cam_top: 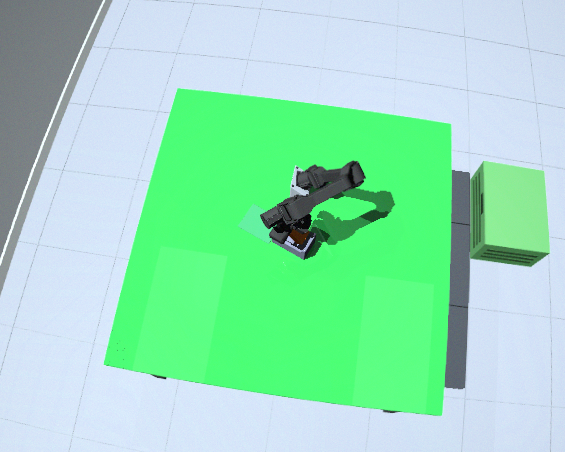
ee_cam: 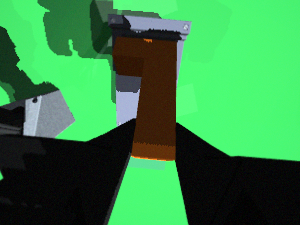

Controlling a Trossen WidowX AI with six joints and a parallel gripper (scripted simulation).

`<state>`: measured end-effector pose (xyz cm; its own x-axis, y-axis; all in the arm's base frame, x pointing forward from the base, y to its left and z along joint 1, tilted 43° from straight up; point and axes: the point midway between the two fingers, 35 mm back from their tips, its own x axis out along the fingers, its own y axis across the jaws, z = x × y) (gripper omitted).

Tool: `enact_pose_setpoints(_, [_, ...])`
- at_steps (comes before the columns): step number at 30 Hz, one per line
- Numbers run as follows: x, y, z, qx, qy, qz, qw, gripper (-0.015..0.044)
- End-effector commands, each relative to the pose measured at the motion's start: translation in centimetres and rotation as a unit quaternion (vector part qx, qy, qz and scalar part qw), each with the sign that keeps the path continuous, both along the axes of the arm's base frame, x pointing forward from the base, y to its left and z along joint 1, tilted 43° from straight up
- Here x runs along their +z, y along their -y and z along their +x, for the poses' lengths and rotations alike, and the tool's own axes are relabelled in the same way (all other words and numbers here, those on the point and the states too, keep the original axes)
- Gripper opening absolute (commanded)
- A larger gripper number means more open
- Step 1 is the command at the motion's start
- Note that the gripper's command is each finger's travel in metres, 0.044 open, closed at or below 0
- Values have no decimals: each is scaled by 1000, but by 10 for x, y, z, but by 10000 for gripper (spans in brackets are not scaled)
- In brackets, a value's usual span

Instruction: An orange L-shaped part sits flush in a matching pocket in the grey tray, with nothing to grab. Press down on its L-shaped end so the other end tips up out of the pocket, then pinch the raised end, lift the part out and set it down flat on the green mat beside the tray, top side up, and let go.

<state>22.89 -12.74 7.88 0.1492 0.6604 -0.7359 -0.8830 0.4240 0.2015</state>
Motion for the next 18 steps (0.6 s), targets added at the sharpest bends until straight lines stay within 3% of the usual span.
enact_pose_setpoints(1, [-13,10,-10,0,-2,-1,1000,0])
enact_pose_setpoints(18, [-70,64,-58,0,-3,-3,1000,0])
